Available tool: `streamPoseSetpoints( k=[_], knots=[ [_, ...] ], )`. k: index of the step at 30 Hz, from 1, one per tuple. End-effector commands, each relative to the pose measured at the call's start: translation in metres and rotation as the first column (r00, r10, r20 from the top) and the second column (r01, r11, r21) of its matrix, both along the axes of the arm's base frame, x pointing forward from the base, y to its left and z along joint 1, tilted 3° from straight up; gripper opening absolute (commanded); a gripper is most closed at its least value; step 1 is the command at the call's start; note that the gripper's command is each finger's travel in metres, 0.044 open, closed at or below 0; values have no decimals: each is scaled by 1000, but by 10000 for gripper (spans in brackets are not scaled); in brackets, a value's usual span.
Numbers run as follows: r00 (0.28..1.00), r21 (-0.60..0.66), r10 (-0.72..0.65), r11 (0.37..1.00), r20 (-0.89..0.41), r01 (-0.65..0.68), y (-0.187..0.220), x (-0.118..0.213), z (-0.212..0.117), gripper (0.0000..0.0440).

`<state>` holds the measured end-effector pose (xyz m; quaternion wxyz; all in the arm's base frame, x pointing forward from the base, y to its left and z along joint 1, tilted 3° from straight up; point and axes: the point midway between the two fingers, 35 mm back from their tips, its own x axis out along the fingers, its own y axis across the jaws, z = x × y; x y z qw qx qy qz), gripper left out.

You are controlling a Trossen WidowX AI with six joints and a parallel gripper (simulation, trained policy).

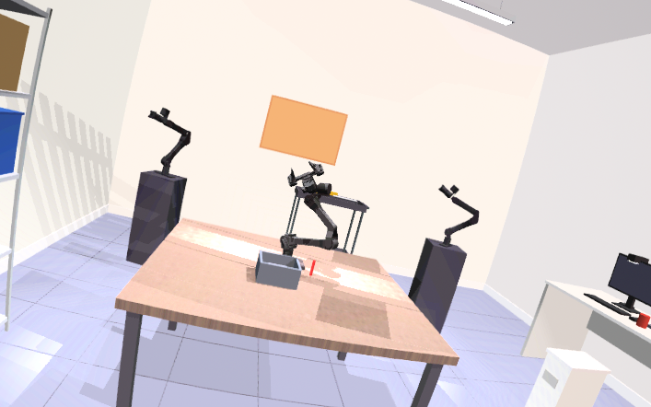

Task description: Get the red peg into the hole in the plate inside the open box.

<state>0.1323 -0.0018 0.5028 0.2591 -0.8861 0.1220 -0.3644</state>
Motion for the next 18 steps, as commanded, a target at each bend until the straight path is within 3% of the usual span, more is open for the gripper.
streamPoseSetpoints(
  k=[1,9,18],
  knots=[
    [992,88,72,993,101,-81,-10,-12,7,440],
    [946,238,169,942,278,-238,-33,-30,12,440],
    [861,389,209,825,464,-410,-67,-42,7,440]
  ],
)
